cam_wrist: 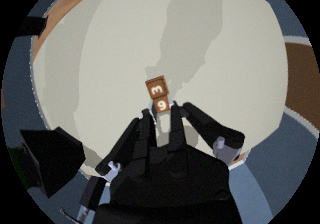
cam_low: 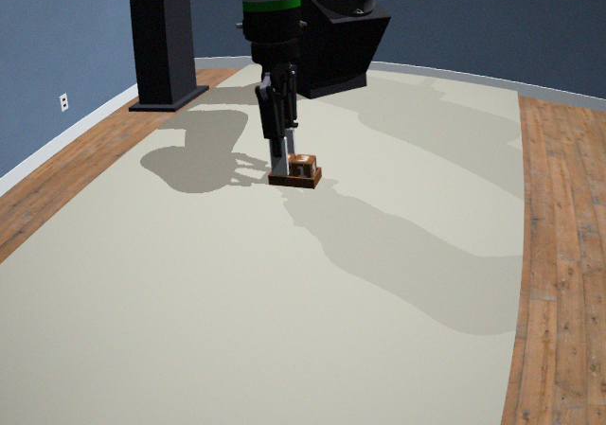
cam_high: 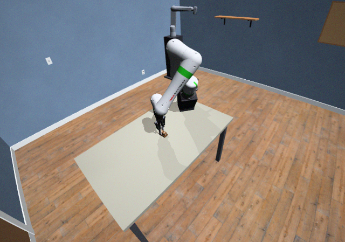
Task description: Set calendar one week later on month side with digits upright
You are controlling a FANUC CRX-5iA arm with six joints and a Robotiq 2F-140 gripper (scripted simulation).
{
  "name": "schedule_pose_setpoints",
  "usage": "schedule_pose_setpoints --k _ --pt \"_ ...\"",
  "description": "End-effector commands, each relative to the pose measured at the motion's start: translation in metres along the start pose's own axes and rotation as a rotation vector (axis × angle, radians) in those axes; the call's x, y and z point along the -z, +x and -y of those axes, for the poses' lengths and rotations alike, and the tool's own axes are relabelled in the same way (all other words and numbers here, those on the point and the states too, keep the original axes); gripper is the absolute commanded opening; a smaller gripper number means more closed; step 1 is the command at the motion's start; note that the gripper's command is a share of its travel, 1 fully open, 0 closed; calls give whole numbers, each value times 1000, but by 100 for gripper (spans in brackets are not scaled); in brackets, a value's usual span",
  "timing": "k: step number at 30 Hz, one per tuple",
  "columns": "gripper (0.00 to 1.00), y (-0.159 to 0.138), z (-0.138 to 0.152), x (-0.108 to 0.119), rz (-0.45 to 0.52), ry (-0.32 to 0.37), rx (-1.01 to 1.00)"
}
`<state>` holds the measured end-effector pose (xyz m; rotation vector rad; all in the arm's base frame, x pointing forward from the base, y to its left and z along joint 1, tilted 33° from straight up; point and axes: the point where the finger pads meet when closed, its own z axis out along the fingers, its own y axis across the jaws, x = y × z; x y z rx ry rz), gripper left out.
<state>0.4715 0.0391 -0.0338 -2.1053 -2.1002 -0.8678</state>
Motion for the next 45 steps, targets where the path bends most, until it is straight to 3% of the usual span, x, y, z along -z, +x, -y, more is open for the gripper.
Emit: schedule_pose_setpoints --k 1,12,22,35,45 --pt "17 0 0 0 0 0 0" --pt "20 0 0 0 0 0 0" --pt "29 0 0 0 0 0 0" --pt "29 0 0 1 0 0 0" --pt "29 0 0 22 0 0 0"
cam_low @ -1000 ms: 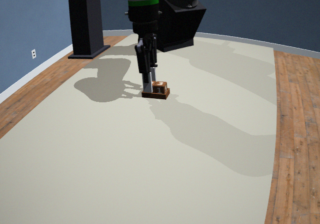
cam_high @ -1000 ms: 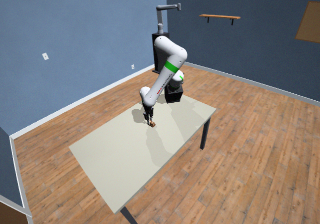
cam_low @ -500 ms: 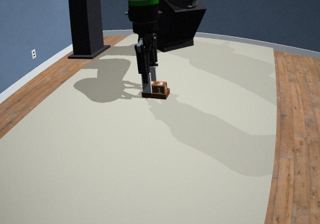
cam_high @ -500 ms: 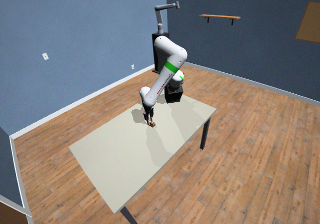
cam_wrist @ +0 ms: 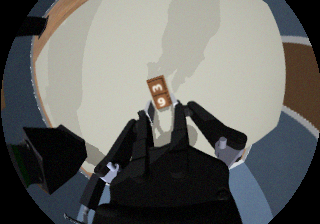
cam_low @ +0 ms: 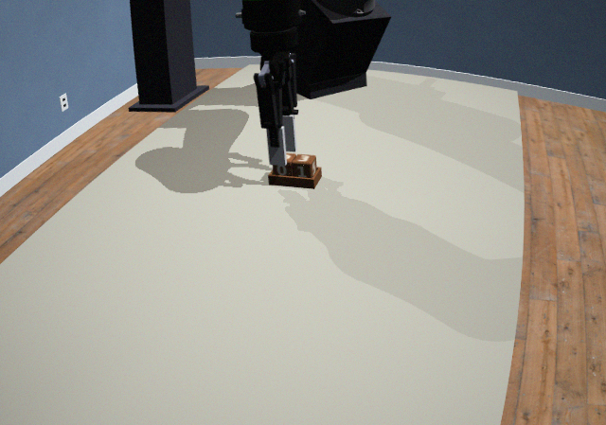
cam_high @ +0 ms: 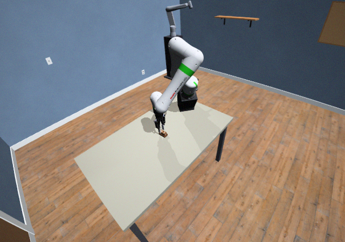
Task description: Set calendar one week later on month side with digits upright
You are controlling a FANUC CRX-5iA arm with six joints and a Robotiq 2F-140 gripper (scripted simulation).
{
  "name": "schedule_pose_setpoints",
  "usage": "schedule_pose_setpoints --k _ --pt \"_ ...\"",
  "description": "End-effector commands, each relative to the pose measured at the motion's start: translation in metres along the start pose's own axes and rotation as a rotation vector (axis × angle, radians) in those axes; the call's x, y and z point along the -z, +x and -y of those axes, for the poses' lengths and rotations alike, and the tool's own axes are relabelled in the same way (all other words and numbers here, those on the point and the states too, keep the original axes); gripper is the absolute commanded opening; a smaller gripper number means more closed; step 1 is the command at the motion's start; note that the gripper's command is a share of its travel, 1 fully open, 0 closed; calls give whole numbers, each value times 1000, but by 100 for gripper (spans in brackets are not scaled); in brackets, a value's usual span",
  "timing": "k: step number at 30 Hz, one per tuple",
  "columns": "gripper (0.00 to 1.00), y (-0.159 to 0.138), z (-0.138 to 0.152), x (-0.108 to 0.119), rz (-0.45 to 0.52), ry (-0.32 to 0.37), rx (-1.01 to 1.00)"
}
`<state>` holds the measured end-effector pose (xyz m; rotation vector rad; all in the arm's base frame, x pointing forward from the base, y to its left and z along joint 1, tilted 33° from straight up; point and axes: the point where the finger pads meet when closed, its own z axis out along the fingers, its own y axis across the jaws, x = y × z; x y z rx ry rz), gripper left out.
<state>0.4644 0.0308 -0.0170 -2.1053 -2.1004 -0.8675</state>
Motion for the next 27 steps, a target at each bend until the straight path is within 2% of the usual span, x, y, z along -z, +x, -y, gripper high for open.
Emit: schedule_pose_setpoints --k 1,12,21,22,27 --pt "29 0 0 7 0 0 0" --pt "29 0 0 61 0 0 0" --pt "29 0 0 70 0 0 0" --pt "100 0 0 70 0 0 0" --pt "100 0 0 70 0 0 0"
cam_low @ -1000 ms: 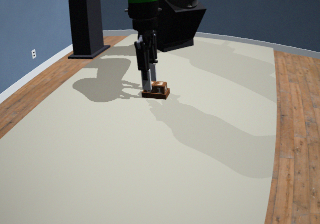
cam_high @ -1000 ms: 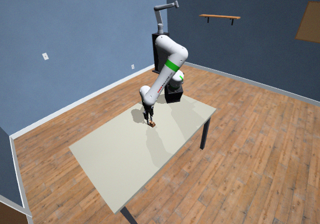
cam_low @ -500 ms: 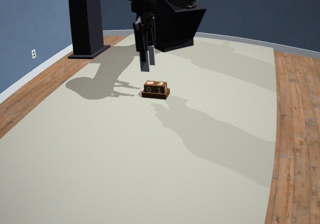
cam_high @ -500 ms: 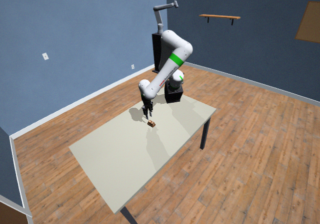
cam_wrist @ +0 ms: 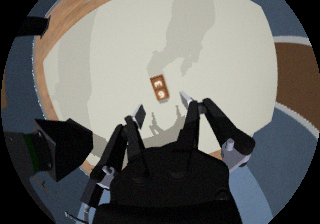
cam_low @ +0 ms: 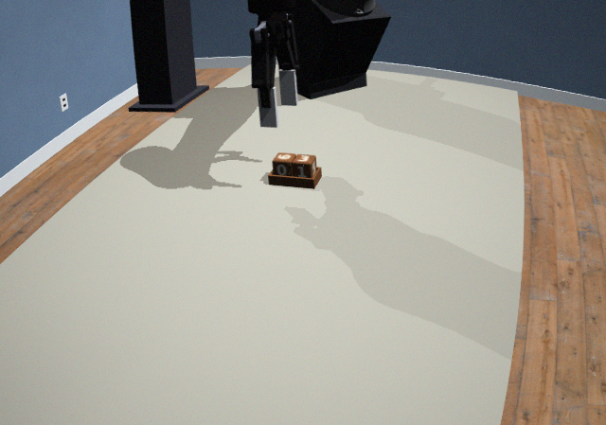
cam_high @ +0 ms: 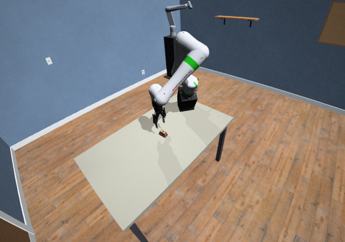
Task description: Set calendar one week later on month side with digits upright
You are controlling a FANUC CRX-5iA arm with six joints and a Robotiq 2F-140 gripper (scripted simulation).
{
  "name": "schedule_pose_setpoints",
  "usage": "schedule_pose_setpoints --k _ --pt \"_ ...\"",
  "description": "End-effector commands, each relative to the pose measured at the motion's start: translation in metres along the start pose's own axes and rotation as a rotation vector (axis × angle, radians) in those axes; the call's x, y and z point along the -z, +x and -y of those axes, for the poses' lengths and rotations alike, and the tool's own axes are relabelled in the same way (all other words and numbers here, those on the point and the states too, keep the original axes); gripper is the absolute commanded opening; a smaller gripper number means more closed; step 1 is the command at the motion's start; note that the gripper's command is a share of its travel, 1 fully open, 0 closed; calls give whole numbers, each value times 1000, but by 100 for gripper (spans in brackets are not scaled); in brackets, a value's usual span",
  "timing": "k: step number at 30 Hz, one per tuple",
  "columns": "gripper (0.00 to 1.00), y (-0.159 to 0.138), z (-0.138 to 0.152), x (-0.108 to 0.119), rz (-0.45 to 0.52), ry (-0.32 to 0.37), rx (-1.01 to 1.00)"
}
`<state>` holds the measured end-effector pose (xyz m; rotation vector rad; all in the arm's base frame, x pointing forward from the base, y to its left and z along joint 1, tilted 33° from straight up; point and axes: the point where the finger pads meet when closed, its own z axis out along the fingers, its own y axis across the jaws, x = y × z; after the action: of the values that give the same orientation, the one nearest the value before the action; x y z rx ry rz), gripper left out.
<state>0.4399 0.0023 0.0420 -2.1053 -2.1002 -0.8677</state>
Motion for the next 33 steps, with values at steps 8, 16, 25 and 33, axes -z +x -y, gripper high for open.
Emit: schedule_pose_setpoints --k 8,16,25,33 --pt "100 0 0 0 0 0 0" --pt "100 0 0 0 0 0 0" --pt "100 0 0 9 0 0 0" --pt "100 0 0 34 0 0 0"
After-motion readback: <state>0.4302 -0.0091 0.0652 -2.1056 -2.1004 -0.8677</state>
